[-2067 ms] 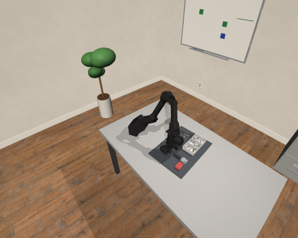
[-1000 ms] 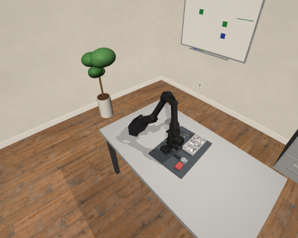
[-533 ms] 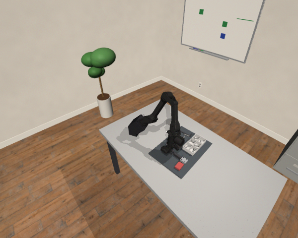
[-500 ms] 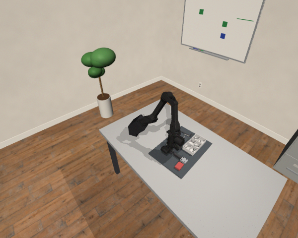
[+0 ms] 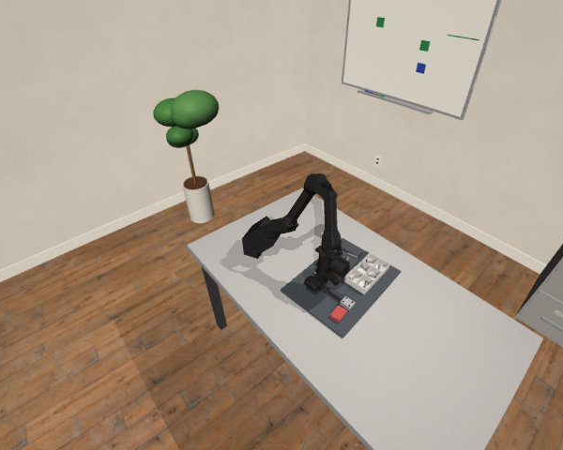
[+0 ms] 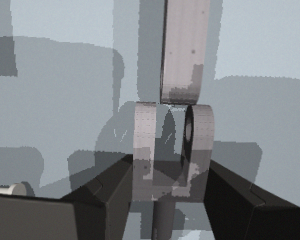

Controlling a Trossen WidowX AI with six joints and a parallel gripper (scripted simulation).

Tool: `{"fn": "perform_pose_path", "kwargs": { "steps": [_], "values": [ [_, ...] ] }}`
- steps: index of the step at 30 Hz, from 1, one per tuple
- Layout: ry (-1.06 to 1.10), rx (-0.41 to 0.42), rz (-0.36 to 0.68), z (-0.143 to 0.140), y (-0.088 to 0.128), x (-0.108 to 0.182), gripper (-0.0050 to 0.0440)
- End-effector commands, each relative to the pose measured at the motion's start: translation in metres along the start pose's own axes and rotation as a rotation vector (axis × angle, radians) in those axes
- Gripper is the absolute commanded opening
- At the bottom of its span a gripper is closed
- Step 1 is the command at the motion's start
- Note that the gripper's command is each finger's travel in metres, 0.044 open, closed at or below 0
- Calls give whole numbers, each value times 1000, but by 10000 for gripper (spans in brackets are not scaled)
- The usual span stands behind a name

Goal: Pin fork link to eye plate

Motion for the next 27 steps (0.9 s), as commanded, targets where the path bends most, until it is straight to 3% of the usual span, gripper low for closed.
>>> {"fn": "perform_pose_path", "kwargs": {
  "steps": [1,27],
  "values": [
    [6,-1,-15,1,4,-5,124],
    [6,-1,-15,0,0,1,124]
  ]
}}
Point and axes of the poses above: the point midway between the two fingers, 35 mm back from their tips, its own y axis back along the fingers, its own z axis across the jaws, x = y × z, the point moved 6 cm from there along y, back along the fingers, and after that the axes turned 3 degrees about -y, right-handed, at the moved point
